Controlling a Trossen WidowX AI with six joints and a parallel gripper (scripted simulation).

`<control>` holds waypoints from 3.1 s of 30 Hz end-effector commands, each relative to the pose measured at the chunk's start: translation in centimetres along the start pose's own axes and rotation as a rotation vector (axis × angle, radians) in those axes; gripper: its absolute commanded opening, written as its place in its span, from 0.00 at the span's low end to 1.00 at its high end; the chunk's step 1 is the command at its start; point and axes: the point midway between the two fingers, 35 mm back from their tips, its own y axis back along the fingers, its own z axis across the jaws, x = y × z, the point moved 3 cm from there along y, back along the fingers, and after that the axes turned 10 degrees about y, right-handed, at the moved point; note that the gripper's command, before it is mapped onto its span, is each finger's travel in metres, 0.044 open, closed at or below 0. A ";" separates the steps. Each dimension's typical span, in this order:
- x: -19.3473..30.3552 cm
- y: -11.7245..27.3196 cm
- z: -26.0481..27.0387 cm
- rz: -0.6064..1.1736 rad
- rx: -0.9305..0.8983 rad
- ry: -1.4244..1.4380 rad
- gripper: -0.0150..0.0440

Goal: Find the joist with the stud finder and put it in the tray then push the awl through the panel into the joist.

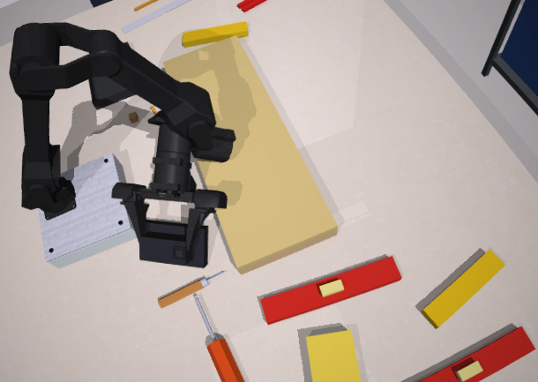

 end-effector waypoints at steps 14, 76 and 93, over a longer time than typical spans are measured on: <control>-0.4 0.3 -0.1 -0.014 -0.005 -0.010 0.90; -0.6 0.5 -0.2 -0.015 -0.005 -0.010 0.90; -0.7 0.8 -0.4 -0.015 -0.005 -0.010 0.90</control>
